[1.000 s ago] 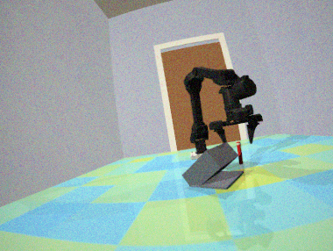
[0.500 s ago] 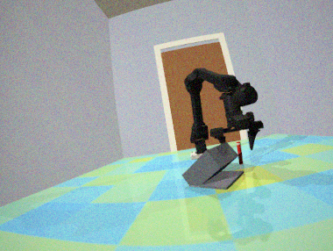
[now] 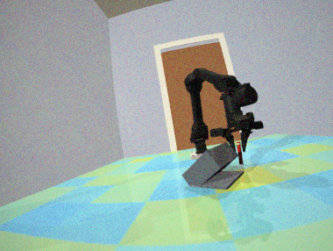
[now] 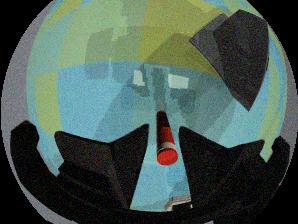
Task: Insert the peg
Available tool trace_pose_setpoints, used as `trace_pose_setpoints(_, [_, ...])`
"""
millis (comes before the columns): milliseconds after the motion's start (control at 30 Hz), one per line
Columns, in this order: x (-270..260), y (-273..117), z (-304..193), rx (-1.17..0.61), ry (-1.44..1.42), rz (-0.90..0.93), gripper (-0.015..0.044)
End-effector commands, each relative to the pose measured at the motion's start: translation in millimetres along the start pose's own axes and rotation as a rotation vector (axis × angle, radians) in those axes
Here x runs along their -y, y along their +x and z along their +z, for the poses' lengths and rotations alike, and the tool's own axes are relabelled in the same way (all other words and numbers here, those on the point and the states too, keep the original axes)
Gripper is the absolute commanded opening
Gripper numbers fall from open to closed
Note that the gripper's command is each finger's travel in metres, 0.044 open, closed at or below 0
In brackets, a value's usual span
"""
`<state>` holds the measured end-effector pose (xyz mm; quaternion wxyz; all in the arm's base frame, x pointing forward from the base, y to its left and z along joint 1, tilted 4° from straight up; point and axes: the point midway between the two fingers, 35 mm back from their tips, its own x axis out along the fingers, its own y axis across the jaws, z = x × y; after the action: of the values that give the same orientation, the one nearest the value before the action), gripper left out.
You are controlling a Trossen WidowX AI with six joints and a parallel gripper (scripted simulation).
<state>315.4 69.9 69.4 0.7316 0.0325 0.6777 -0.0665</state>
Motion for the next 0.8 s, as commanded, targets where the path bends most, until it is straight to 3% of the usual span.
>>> trace_pose_setpoints(0, [0,0,0,0.0,0.0,0.001,0.0046])
trace_pose_setpoints(233, [0,0,0,0.0,0.0,0.001,0.0])
trace_pose_setpoints(767, [-1,-50,4,-0.001,-0.003,0.003,0.0])
